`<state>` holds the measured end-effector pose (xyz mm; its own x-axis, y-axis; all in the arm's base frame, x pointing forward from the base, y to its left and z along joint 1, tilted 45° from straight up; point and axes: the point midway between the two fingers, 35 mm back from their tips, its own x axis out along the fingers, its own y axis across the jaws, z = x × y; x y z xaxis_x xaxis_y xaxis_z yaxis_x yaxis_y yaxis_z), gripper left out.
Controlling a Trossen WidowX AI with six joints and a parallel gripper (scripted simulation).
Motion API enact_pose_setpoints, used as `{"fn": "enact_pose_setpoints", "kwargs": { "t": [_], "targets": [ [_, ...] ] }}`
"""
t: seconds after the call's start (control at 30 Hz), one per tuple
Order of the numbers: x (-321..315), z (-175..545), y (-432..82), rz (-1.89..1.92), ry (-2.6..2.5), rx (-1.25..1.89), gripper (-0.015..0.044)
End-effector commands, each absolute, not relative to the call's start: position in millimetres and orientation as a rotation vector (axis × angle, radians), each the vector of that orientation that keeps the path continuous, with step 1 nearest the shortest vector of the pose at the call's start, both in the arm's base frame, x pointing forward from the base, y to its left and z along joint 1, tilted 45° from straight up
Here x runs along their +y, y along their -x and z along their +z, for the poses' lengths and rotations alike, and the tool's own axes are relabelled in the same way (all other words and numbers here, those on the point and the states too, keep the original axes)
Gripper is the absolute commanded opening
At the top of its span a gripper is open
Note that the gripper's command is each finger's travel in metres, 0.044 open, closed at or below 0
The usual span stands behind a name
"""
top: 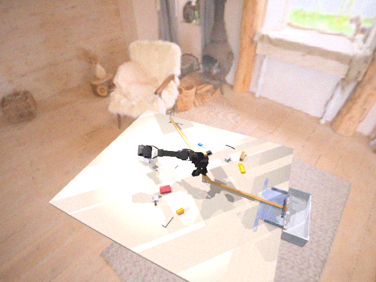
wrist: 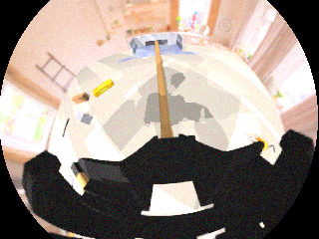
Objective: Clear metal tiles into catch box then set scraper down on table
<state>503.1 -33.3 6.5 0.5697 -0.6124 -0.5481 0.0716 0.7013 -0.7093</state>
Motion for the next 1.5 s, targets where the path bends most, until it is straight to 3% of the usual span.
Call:
{"fn": "enact_pose_setpoints", "kwargs": {
  "t": [0.0, 1.47],
  "targets": [
    [-28.7, 9.6, -497.3, -0.44, 0.692, 0.875, 0.0],
    [-17.8, 12.4, -432.8, -0.436, 0.692, 0.875, 0.0]
  ]
}}
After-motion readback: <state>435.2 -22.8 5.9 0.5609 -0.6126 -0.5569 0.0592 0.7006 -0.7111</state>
